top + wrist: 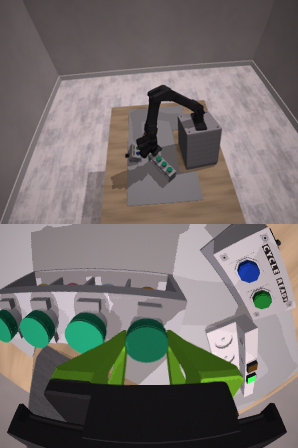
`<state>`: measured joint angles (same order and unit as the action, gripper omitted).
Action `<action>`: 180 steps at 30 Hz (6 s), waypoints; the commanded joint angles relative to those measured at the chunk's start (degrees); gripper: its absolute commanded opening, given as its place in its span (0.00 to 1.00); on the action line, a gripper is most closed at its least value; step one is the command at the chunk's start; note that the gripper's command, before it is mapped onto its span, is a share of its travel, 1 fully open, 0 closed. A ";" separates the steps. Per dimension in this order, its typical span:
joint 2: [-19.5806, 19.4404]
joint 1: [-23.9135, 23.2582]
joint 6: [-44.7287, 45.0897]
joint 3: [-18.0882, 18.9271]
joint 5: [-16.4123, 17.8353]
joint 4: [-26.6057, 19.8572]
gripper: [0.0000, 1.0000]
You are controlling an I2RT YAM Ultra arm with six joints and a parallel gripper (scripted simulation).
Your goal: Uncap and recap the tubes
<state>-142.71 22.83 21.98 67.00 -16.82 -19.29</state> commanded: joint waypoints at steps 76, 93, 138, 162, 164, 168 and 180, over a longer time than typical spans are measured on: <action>0.41 0.08 -1.36 0.38 0.03 0.12 0.49; 0.55 0.03 0.14 0.19 0.02 0.18 0.00; 0.35 -0.04 -44.77 0.21 0.02 0.39 0.49; 0.56 0.02 -5.89 0.11 0.02 0.25 0.49; 0.59 0.02 -1.30 0.03 0.02 0.30 0.49; 0.65 0.02 0.16 -0.02 0.02 0.29 0.49; 0.71 0.01 0.16 -0.06 0.02 0.28 0.00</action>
<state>-142.96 22.68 21.82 66.92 -16.82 -19.07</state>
